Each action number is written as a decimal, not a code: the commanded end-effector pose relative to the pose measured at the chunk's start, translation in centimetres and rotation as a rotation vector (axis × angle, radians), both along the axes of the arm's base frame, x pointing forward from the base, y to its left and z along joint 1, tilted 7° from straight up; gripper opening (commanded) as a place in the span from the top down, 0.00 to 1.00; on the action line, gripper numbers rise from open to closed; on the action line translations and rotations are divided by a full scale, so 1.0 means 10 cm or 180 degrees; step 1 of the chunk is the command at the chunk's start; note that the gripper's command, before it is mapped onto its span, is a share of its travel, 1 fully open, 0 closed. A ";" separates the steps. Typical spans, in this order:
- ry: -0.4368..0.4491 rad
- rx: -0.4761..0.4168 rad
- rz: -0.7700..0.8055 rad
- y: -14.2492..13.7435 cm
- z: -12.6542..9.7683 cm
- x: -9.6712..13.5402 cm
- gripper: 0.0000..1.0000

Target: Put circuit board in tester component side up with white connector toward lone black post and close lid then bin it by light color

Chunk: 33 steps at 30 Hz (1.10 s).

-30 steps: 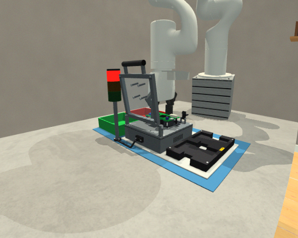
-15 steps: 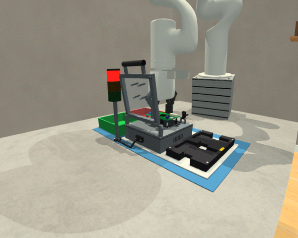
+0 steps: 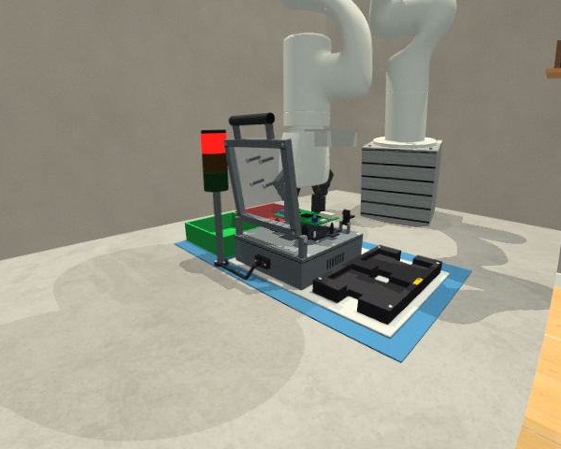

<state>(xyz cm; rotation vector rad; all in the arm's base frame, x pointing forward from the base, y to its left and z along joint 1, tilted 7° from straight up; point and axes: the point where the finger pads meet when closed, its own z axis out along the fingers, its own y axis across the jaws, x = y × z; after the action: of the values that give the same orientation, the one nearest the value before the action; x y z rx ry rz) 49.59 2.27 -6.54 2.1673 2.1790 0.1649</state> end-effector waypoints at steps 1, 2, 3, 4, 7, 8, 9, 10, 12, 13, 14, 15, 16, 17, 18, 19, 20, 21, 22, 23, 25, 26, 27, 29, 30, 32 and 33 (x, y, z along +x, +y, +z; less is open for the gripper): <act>-0.0004 0.0001 0.0000 0.00 0.01 0.01 0.21; -0.0004 0.0001 0.0000 0.00 0.01 0.01 0.21; -0.0004 0.0001 0.0000 0.00 0.02 0.01 0.21; -0.0004 0.0001 0.0000 0.00 0.03 0.00 0.21; -0.0004 0.0001 0.0000 0.00 0.07 0.00 0.21; -0.0004 0.0001 0.0000 0.00 0.10 0.00 0.21; -0.0004 0.0001 0.0000 0.00 0.12 -0.01 0.21; -0.0004 0.0001 0.0000 0.00 0.15 -0.01 0.21; -0.0004 0.0001 0.0000 -0.01 0.21 -0.02 0.21; -0.0004 0.0001 0.0000 -0.01 0.24 -0.02 0.21; -0.0004 0.0001 0.0000 -0.01 0.27 -0.03 0.21; -0.0004 0.0001 0.0000 -0.01 0.31 -0.03 0.21; -0.0004 0.0001 0.0000 -0.01 0.31 -0.03 0.21; -0.0004 0.0001 0.0000 -0.01 0.31 -0.03 0.21; -0.0004 0.0001 0.0000 -0.01 0.33 -0.03 0.21; -0.0004 0.0001 0.0000 -0.01 0.36 -0.04 0.21; -0.0004 0.0001 0.0000 -0.01 0.39 -0.04 0.21; -0.0004 0.0001 0.0000 -0.01 0.42 -0.04 0.21; -0.0004 0.0001 0.0000 -0.01 0.44 -0.05 0.21; -0.0004 0.0001 0.0000 -0.01 0.46 -0.05 0.21; -0.0004 0.0001 0.0000 -0.02 0.51 -0.05 0.21; -0.0004 0.0001 0.0000 -0.02 0.52 -0.06 0.21; -0.0004 0.0001 0.0000 -0.02 0.54 -0.06 0.21; -0.0004 0.0001 0.0000 -0.02 0.57 -0.06 0.21; -0.0004 0.0001 0.0000 -0.02 0.59 -0.06 0.21; -0.0004 0.0001 0.0000 -0.02 0.61 -0.07 0.21; -0.0004 0.0001 0.0000 -0.02 0.61 -0.07 0.21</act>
<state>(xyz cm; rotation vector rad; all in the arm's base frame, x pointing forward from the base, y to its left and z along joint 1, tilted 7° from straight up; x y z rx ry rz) 48.88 2.09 -0.85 2.1602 2.1711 0.1603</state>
